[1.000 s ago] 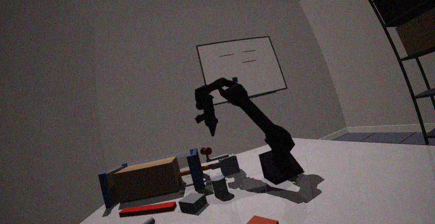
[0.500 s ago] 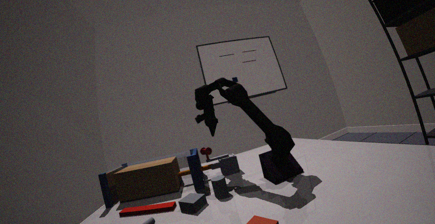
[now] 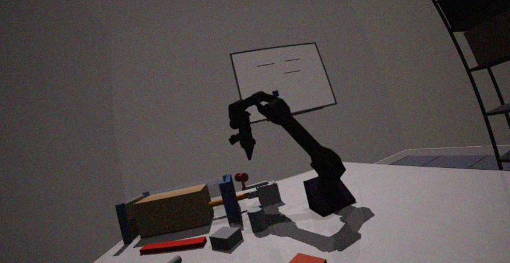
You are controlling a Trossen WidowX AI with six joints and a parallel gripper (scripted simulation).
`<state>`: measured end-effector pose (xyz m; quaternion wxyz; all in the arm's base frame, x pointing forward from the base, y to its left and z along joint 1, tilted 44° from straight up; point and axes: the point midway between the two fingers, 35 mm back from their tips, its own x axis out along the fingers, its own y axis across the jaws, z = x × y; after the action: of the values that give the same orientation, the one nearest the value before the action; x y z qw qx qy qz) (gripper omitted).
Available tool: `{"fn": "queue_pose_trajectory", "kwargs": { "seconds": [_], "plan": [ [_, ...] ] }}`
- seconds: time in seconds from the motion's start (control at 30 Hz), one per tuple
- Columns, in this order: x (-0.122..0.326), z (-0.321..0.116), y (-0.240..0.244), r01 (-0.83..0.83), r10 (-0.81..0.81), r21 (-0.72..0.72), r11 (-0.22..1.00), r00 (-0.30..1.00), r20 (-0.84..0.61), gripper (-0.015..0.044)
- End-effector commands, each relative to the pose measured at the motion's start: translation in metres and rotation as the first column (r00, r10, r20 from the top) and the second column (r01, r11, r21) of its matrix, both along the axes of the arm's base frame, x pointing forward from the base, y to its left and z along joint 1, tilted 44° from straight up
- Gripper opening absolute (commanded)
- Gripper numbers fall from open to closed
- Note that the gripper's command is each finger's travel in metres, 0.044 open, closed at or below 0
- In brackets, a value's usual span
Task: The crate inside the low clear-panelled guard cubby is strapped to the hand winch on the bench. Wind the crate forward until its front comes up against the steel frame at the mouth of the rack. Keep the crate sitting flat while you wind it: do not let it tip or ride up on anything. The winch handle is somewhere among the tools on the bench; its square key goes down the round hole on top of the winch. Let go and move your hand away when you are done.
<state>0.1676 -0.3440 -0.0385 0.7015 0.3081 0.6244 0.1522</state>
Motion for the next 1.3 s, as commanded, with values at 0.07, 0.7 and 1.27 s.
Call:
{"fn": "queue_pose_trajectory", "kwargs": {
  "seconds": [0.07, 0.7, 1.27],
  "plan": [
    [0.003, -0.001, 0.0, 0.045, -0.045, -0.009, 0.999, 0.999, -0.031, 0.0053],
    [0.059, -0.014, 0.0, 0.787, -0.811, -0.237, 0.569, 0.489, -0.322, 0.044],
    [0.061, -0.025, 0.008, 0.787, -0.811, -0.237, 0.569, 0.489, -0.322, 0.044]
  ]
}}
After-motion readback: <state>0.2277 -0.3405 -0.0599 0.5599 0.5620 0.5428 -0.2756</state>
